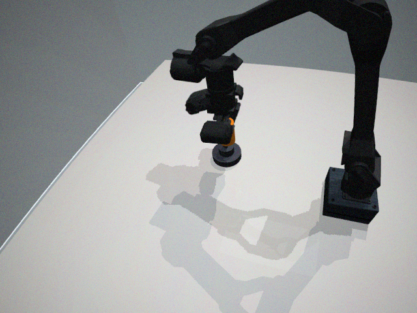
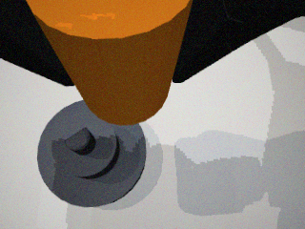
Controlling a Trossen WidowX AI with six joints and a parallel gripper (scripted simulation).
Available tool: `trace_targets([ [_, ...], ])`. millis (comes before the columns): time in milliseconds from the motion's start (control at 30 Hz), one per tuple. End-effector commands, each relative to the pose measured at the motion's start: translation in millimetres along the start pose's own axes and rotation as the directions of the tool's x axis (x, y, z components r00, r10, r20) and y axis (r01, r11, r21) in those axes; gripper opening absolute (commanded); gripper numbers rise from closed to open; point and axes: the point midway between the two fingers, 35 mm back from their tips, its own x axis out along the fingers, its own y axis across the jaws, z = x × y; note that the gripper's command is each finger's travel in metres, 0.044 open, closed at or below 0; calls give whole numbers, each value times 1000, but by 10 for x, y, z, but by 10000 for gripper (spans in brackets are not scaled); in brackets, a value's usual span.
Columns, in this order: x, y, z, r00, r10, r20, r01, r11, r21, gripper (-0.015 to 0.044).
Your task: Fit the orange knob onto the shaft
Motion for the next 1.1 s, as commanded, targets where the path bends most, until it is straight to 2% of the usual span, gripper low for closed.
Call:
trace_targets([
  [0,39,-114,71,1000,2,6,-2,1000,-13,0],
  [400,152,-327,147,1000,4,5,-4,1000,-26,0],
  [667,377,-327,145,1000,4,5,-4,1000,-26,0],
  [1067,340,-321,170,1000,4,6,-4,1000,-23,0],
])
